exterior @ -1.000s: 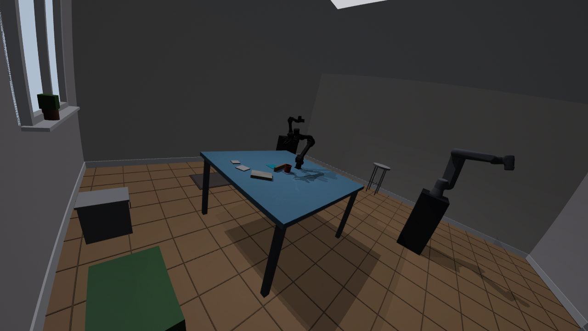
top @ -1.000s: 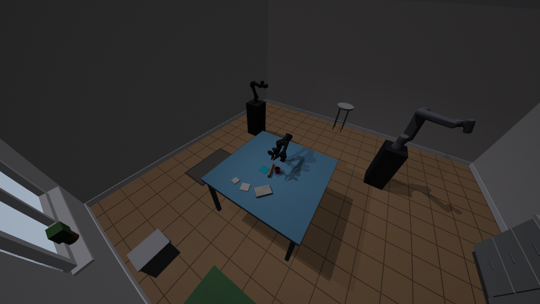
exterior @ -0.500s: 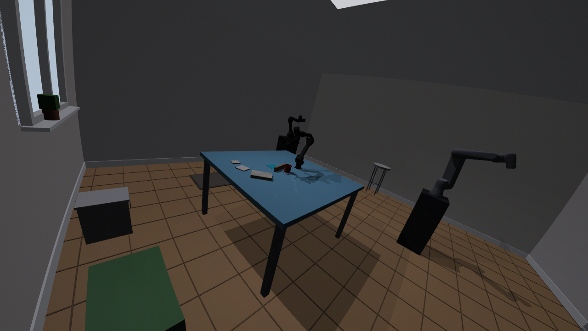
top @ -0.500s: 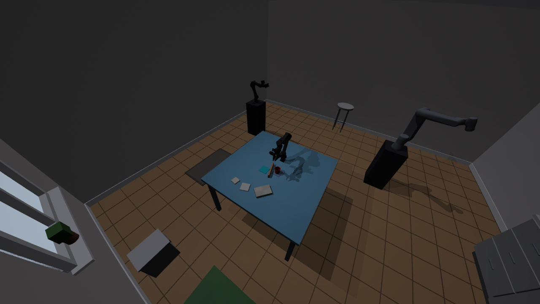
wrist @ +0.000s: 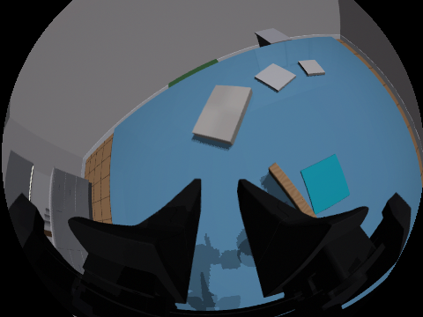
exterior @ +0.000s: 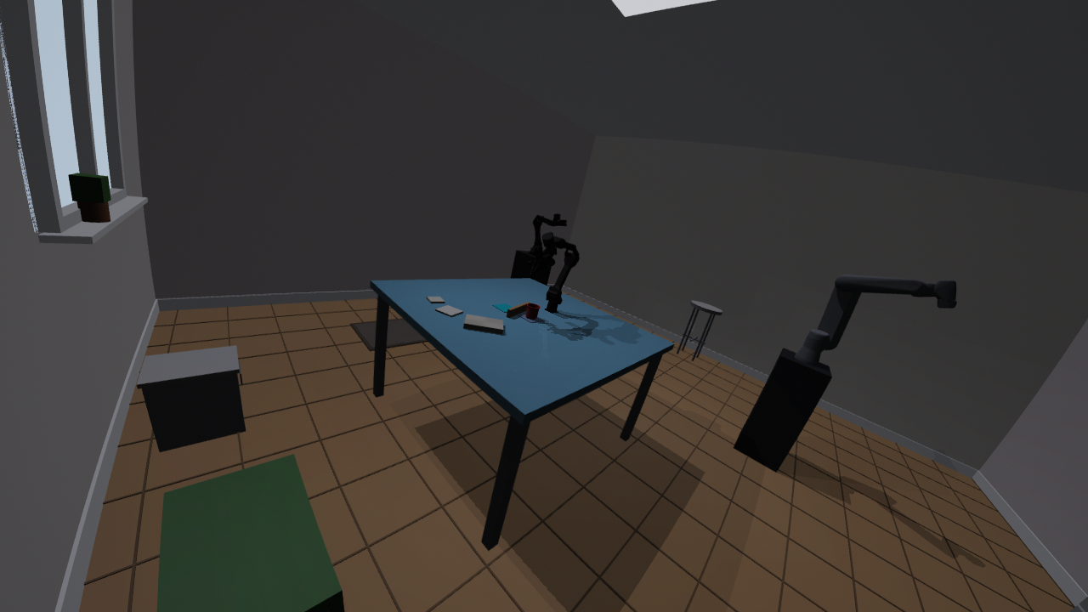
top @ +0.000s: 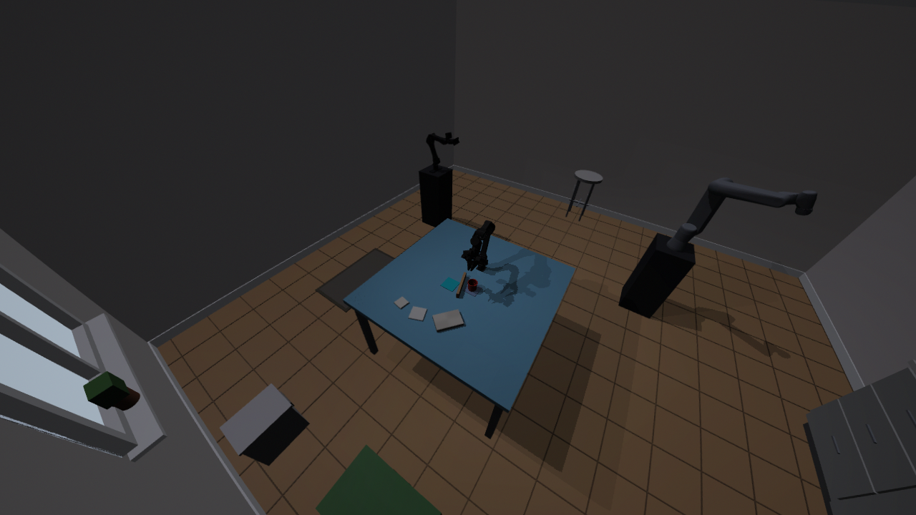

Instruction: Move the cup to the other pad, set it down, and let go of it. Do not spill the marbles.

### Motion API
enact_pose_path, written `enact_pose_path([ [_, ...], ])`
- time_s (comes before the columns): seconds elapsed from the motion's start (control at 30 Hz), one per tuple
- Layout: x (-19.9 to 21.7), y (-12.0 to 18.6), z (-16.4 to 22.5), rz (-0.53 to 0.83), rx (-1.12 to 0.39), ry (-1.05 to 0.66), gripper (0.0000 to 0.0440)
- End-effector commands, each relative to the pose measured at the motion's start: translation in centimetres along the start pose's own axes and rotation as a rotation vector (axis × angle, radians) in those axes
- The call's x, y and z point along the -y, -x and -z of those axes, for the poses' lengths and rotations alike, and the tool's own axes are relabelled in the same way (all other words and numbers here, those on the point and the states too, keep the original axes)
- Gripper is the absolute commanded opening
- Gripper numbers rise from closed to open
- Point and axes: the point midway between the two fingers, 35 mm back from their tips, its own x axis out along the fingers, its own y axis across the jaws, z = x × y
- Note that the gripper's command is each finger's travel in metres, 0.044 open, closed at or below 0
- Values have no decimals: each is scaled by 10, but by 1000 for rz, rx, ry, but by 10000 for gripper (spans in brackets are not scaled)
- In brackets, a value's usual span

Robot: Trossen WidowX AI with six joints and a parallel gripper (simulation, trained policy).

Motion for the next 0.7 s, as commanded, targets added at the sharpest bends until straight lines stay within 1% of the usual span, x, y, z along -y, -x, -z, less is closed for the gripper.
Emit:
enact_pose_path([
  [0.0, -2, -1, 6, 25, -62, -49, 122],
  [0.4, 3, -1, 25, 143, -214, -171, 128],
  [0.67, 11, -1, 36, 238, -299, -226, 120],
])
